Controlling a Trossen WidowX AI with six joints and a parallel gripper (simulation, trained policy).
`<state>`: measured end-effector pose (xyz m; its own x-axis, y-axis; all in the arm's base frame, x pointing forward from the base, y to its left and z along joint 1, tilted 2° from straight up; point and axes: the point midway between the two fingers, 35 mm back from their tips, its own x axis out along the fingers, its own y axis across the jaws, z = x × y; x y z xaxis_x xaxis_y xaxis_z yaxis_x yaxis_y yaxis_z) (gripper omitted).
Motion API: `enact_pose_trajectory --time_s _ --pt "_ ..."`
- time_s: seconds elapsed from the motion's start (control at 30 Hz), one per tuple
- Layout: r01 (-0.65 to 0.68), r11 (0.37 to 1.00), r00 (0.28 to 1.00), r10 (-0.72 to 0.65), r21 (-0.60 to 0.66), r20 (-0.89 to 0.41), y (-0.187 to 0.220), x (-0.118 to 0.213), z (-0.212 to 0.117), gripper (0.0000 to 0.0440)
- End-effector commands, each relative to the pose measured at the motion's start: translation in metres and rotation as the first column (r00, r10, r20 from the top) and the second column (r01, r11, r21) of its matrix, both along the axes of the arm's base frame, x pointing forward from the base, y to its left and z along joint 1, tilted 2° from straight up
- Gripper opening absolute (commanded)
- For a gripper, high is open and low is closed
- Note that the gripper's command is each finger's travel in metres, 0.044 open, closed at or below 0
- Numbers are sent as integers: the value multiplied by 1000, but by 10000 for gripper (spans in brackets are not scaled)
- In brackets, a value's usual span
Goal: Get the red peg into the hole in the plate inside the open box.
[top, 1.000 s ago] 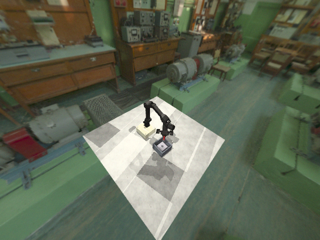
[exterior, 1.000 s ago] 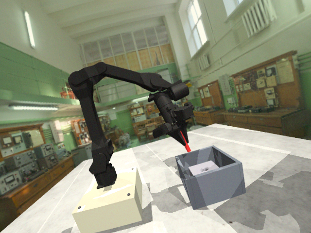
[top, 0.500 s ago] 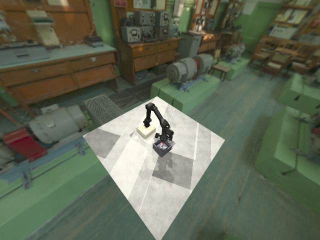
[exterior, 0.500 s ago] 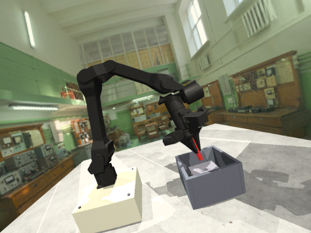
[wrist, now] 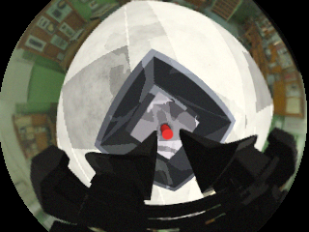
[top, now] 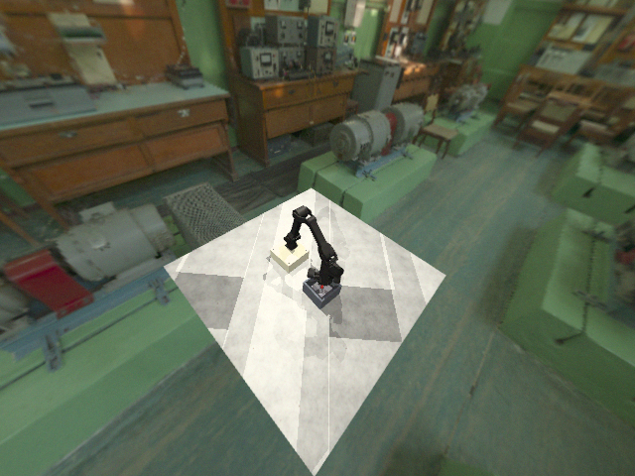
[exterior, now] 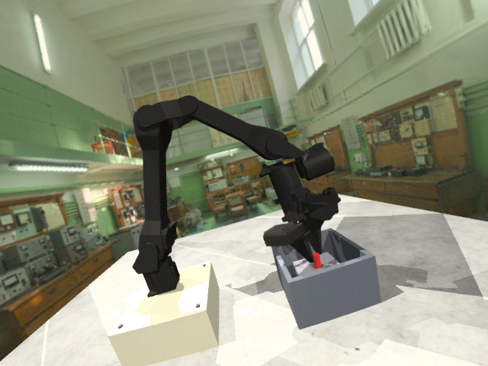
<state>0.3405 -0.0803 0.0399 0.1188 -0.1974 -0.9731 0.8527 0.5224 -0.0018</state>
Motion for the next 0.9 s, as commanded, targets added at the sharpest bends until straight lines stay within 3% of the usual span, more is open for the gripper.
enact_pose_trajectory --time_s 0.0,0.4,0.87 --pt "-16 1000 1000 16 -8 12 -5 11 2 209" --pt "-48 997 998 51 -58 47 -31 46 12 440" --pt "3 990 988 18 -143 151 -72 72 34 440"
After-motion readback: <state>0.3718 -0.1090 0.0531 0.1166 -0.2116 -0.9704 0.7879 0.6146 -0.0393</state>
